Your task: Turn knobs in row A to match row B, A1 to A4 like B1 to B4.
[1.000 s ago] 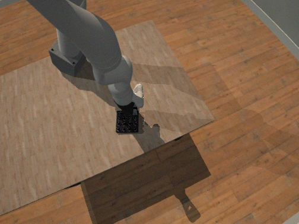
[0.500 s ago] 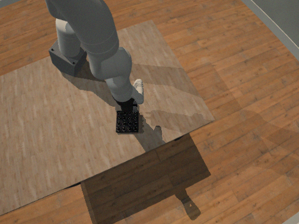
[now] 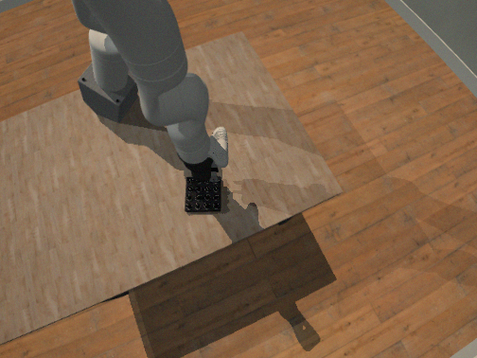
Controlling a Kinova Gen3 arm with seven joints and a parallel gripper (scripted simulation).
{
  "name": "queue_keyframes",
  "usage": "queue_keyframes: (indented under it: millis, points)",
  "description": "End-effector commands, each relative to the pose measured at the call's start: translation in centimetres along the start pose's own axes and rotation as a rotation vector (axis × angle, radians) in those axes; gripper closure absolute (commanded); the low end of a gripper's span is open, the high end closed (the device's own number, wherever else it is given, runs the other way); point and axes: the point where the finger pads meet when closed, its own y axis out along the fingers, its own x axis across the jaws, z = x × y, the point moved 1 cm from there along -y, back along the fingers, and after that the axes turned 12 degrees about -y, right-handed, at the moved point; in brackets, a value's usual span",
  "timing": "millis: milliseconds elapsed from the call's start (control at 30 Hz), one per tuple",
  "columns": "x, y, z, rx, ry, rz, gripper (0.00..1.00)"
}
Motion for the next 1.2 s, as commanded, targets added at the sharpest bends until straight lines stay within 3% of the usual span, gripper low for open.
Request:
queue_keyframes:
  millis: [0,733,1167]
  points:
    - [0.0,0.0,0.0,0.000,0.000,-0.001,0.00]
    - [0.0,-1.1,0.0,0.000,0.000,-0.001,0.00]
    - [0.0,-3.0,0.0,0.000,0.000,-0.001,0.00]
